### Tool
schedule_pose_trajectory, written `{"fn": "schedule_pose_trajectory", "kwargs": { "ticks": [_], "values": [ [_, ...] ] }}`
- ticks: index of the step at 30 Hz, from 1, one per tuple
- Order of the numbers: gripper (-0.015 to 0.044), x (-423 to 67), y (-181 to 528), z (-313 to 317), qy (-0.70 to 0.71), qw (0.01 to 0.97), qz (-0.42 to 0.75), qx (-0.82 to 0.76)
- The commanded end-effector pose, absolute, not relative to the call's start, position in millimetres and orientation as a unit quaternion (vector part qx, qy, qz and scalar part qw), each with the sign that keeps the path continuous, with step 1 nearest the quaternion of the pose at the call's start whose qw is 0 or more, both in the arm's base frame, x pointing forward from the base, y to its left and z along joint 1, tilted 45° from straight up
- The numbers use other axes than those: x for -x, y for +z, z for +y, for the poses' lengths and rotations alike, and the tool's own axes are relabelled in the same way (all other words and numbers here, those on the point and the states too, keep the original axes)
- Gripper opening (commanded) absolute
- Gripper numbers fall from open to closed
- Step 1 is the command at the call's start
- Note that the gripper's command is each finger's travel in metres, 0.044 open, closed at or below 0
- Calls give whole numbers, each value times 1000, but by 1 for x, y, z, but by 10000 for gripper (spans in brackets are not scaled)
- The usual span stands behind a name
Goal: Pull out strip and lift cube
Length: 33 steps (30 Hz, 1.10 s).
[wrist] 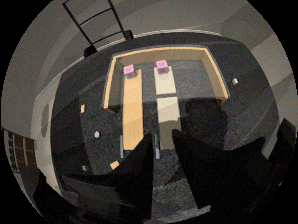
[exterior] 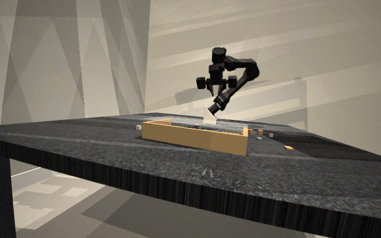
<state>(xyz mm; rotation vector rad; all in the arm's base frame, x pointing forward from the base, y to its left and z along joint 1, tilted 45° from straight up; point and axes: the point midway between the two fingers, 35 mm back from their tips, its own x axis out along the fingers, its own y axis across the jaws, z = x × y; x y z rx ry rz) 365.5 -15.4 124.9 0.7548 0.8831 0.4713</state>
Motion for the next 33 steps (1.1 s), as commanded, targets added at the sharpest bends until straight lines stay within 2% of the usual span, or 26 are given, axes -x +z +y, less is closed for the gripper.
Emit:
{"fn": "schedule_pose_trajectory", "kwargs": {
  "ticks": [1,11,33],
  "values": [
    [0,-387,121,38,245,736,539,-328],
    [0,-384,125,104,267,641,667,-271],
    [0,-386,117,113,267,639,669,-269]
  ]
}}
